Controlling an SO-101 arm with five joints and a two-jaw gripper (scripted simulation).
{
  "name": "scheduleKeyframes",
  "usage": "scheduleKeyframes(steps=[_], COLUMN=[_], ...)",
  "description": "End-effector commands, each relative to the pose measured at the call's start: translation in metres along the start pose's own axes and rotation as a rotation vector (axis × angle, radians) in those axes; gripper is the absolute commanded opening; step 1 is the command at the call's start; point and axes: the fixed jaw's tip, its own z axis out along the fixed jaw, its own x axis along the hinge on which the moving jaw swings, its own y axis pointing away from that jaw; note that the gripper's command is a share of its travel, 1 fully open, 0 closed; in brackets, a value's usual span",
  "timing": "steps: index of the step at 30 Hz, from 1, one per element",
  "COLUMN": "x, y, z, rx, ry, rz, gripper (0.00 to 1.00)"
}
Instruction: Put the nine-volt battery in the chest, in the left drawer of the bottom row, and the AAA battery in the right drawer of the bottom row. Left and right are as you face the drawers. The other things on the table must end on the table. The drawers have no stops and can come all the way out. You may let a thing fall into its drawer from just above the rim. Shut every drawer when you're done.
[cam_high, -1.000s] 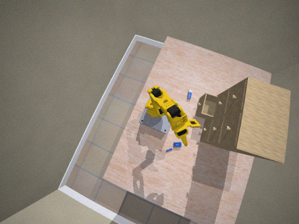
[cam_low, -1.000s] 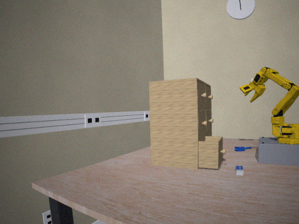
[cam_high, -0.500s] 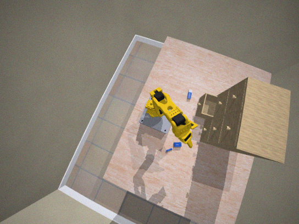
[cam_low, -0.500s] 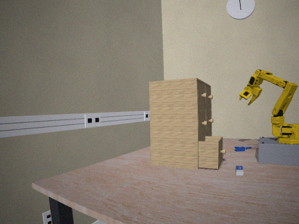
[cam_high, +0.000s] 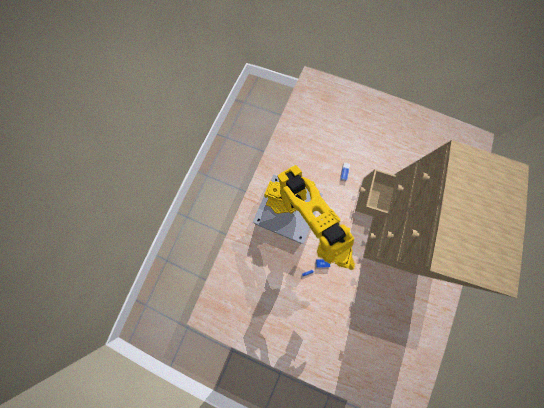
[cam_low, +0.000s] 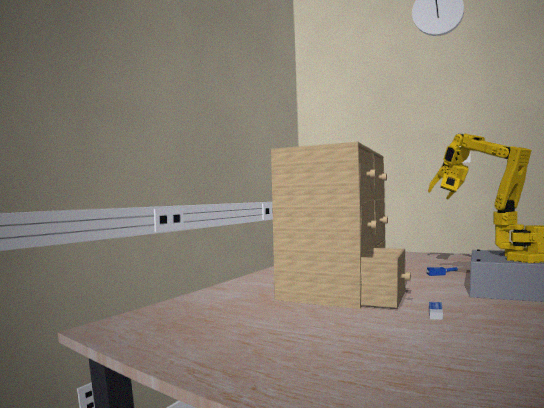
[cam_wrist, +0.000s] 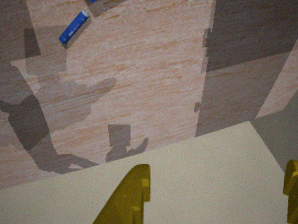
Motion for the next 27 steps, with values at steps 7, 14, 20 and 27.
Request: scheduleKeyframes(steps=[7,14,20,27], x=[0.007,0.008,0.009,0.009], y=[-0.003,-0.004,-0.004,-0.003], z=[0.017,0.032,0.042,0.058], rx=[-0.04,-0.068,-0.079,-0.091], ry=[-0.041,-0.089,-0.12,-0.178], rz=[-0.25,-0.463,-0.585,-0.797], gripper=[0.3,0.3,0.3,0.3])
